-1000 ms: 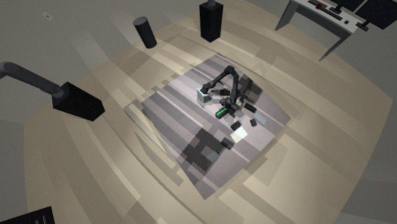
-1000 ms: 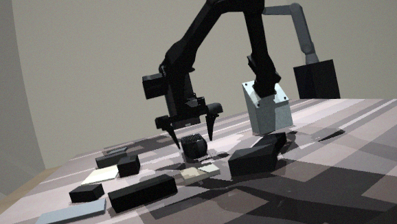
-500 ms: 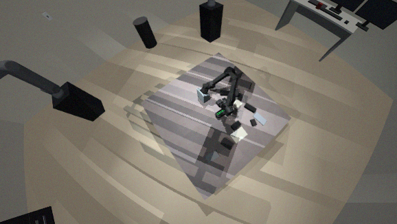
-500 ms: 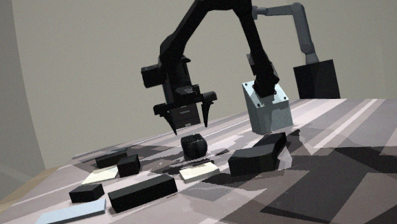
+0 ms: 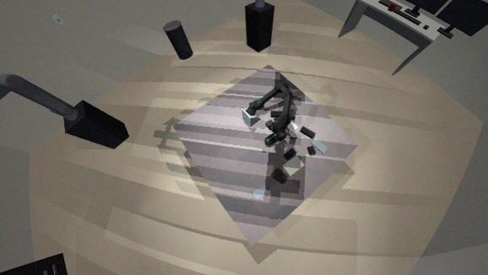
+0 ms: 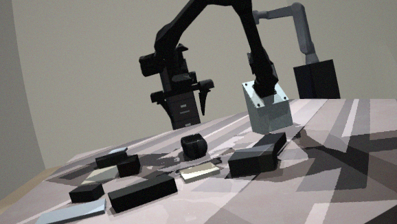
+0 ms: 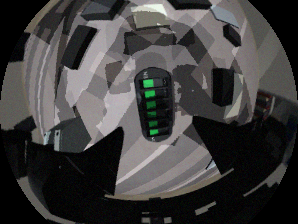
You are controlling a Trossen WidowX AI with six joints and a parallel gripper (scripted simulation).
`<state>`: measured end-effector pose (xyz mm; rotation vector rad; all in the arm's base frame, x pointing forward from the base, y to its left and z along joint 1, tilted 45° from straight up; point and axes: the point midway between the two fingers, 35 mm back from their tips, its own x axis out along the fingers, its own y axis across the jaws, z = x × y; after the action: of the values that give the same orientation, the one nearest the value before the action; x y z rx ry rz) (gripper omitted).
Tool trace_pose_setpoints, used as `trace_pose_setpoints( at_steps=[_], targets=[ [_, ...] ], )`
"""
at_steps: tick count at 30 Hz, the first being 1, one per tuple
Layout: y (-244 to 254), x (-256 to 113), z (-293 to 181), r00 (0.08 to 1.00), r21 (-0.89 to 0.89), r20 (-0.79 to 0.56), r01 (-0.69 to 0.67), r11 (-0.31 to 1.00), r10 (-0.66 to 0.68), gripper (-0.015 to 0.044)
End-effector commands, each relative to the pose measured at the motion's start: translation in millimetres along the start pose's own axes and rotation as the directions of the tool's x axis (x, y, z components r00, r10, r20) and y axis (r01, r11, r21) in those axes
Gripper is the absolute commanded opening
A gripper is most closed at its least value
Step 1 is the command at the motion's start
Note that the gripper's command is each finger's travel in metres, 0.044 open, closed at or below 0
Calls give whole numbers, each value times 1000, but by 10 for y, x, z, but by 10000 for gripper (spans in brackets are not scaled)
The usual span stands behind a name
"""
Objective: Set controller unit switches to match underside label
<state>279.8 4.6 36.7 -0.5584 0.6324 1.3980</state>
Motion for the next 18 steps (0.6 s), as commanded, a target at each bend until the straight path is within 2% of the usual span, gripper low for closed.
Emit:
trace_pose_setpoints(
  at_steps=[1,4,18],
  targets=[
    [-12,-149,17,1000,-10,-5,4,1000,-4,440],
    [-15,-149,16,1000,-10,-5,4,1000,-4,440],
    [-15,-149,16,1000,-10,-5,4,1000,-4,72]
  ],
)
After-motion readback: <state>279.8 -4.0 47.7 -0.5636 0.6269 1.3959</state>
